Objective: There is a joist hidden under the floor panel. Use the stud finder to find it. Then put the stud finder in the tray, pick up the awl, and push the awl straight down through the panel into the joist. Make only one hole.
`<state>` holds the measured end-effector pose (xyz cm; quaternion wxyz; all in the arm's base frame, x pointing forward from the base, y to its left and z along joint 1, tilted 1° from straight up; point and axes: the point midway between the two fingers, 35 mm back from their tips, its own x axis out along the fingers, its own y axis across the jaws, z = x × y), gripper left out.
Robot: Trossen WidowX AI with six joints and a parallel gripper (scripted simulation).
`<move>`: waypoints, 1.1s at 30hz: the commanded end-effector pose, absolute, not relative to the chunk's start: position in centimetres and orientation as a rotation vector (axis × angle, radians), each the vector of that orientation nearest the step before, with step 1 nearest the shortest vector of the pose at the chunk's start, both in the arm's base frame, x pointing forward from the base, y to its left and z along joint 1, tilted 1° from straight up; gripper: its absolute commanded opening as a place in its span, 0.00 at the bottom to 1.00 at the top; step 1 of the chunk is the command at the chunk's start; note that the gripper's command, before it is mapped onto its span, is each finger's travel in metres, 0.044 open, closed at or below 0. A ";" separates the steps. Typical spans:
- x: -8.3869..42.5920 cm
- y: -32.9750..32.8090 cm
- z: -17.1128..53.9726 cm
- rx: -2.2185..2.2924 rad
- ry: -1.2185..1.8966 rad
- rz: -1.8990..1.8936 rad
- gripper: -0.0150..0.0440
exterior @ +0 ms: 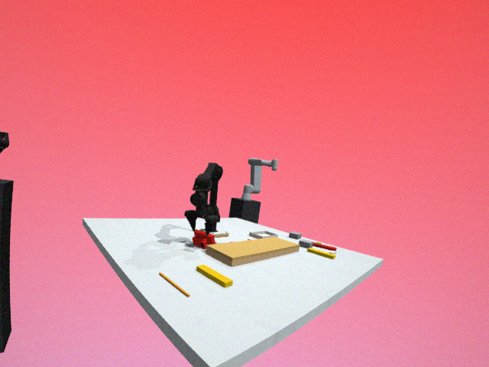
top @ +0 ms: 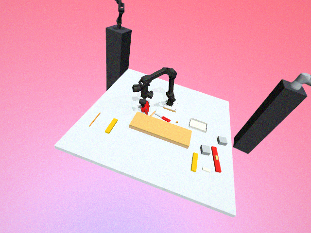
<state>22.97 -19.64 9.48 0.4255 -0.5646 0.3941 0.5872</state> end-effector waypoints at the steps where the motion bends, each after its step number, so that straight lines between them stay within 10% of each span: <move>1: 22.9 -19.7 8.8 -1.408 0.993 1.471 1.00; 33: 23.0 -19.8 4.8 -1.408 0.993 1.471 0.93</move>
